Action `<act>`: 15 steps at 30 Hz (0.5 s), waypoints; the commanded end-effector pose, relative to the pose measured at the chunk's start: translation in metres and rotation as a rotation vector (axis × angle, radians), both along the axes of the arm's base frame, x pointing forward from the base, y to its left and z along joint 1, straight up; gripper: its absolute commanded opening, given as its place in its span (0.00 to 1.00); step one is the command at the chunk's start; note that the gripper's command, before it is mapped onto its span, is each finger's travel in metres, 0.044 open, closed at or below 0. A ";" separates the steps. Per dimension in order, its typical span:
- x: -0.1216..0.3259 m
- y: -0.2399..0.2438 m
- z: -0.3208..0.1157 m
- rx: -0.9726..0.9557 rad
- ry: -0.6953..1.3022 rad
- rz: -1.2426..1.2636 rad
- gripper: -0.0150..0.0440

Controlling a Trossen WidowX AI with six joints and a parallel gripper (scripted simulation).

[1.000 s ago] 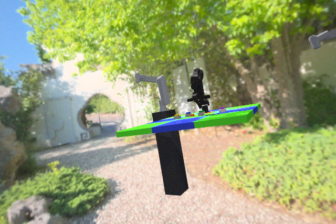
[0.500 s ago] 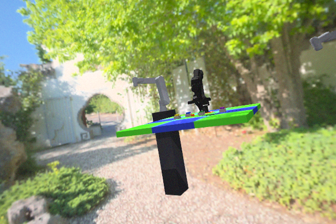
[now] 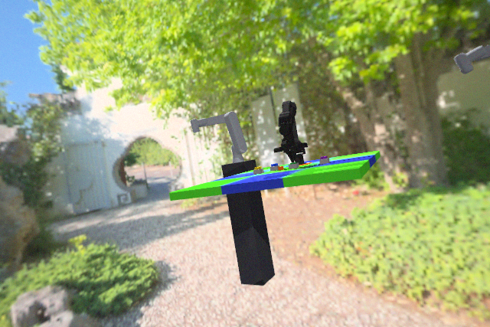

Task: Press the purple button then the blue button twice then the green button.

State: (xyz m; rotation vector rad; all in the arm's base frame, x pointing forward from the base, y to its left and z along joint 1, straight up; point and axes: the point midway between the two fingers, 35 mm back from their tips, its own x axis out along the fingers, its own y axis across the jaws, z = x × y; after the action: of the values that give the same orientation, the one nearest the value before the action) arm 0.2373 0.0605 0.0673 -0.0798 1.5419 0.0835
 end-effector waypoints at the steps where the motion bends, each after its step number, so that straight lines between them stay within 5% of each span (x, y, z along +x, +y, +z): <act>1: -0.001 0.000 -0.001 0.000 0.006 -0.003 0.29; 10: -0.002 0.000 0.032 0.000 0.005 -0.003 0.29; 15: 0.006 0.049 0.054 0.004 0.005 -0.003 0.51</act>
State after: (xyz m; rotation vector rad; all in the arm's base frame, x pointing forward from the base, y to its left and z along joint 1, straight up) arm 0.2383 0.0765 0.1069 -0.0684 1.5552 0.0687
